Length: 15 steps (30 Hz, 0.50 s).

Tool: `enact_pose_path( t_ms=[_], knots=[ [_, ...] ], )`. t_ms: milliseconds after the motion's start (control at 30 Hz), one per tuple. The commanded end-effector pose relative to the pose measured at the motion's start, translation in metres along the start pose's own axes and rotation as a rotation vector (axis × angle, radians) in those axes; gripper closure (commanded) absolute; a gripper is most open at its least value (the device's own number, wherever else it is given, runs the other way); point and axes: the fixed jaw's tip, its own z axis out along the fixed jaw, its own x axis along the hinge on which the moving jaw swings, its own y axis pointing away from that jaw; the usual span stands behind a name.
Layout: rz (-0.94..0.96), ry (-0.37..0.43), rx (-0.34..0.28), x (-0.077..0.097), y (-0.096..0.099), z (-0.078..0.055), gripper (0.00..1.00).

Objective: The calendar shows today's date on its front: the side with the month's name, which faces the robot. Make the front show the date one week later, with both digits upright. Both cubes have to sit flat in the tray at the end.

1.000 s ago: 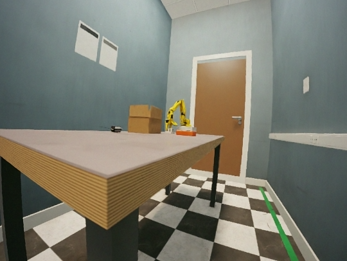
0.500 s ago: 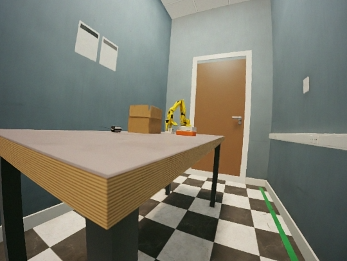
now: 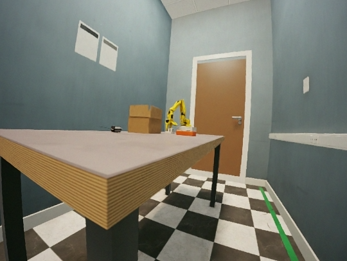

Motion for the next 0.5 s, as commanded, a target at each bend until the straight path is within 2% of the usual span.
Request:
enact_pose_path(
  t_ms=[0,467],
  knots=[
    [0.003,-0.002,-0.001,-0.0013,-0.0011,-0.0011,1.0],
    [0.003,-0.002,-0.001,-0.0009,-0.003,-0.004,1.0]
  ],
)
